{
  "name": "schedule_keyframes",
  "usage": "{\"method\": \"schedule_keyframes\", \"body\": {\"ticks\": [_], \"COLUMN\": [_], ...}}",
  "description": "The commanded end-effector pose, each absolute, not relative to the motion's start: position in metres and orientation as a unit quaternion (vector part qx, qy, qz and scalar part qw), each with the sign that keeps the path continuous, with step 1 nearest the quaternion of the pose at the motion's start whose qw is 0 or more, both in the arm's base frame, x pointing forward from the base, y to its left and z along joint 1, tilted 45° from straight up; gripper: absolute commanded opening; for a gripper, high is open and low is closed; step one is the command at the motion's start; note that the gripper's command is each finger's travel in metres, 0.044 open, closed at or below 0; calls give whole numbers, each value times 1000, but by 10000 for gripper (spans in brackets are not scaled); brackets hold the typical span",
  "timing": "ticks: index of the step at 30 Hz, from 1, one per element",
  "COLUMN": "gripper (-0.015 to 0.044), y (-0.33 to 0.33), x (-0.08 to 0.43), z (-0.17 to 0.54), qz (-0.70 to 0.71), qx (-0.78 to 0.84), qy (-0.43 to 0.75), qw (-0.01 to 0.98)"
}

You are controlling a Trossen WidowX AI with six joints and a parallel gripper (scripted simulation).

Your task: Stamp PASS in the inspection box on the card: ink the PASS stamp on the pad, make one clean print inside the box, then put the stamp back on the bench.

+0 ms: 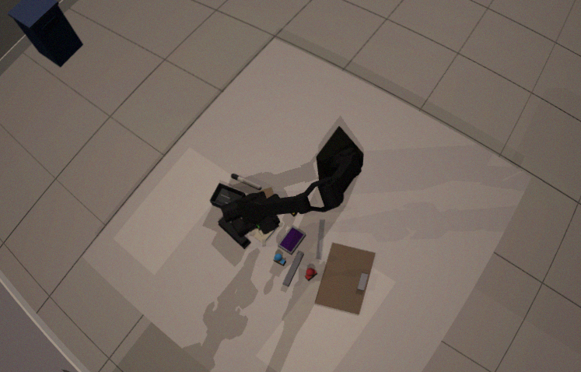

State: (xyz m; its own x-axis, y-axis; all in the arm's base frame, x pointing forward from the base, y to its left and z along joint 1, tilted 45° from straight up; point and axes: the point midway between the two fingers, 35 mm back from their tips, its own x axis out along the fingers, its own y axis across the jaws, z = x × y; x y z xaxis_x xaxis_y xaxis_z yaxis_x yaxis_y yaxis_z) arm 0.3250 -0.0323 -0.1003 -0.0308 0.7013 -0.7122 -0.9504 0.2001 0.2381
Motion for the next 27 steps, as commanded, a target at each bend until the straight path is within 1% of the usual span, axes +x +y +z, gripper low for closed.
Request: {"method": "schedule_keyframes", "body": {"ticks": [1, 27], "gripper": [0, 0], "y": [-30, -17], "x": [325, 324], "z": [-103, -115], "qz": [609, 609], "qx": [-162, -162], "qy": [378, 377], "qw": [678, 678]}}
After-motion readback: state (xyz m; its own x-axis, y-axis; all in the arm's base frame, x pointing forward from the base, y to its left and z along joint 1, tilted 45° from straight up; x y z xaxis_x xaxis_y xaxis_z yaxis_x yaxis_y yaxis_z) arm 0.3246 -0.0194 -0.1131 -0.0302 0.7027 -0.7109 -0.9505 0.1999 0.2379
